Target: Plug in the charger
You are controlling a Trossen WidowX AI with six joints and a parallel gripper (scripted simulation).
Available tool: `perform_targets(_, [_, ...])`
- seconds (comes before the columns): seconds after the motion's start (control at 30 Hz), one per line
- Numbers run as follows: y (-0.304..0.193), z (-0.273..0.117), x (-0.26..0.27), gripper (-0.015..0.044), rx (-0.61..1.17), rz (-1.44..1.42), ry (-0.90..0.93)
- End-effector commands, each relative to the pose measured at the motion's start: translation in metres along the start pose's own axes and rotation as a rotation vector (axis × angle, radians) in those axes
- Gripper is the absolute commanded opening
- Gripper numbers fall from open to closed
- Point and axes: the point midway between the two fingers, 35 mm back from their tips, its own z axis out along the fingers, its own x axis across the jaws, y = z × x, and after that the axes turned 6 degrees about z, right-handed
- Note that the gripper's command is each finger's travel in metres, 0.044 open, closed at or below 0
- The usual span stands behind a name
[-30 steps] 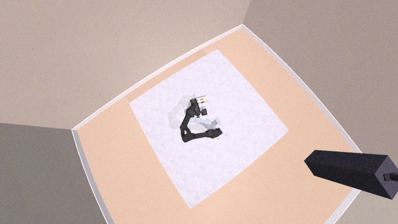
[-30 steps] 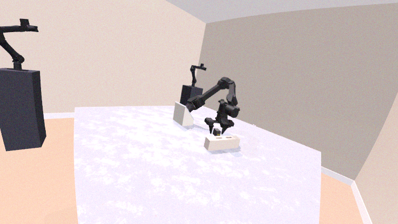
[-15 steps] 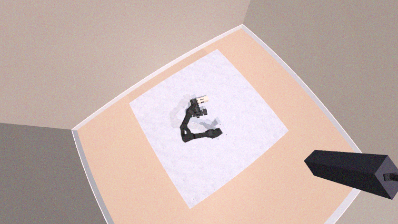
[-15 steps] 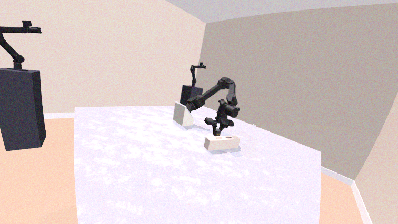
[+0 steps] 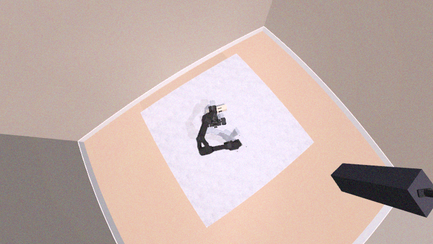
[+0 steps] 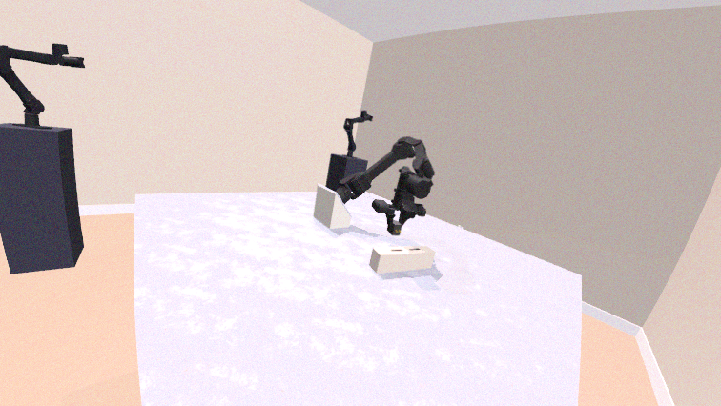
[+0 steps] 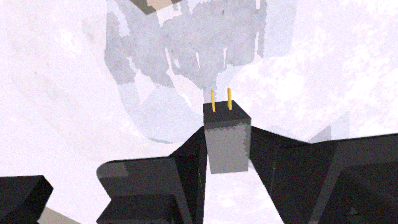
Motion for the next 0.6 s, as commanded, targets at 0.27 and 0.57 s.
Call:
perform_targets(0.27, [0.008,0.0,-0.003,0.0,-0.01,-0.04,-0.004])
perform_targets(0.57, [0.023,0.02,-0.009,0.0,-0.012,-0.099,-0.01])
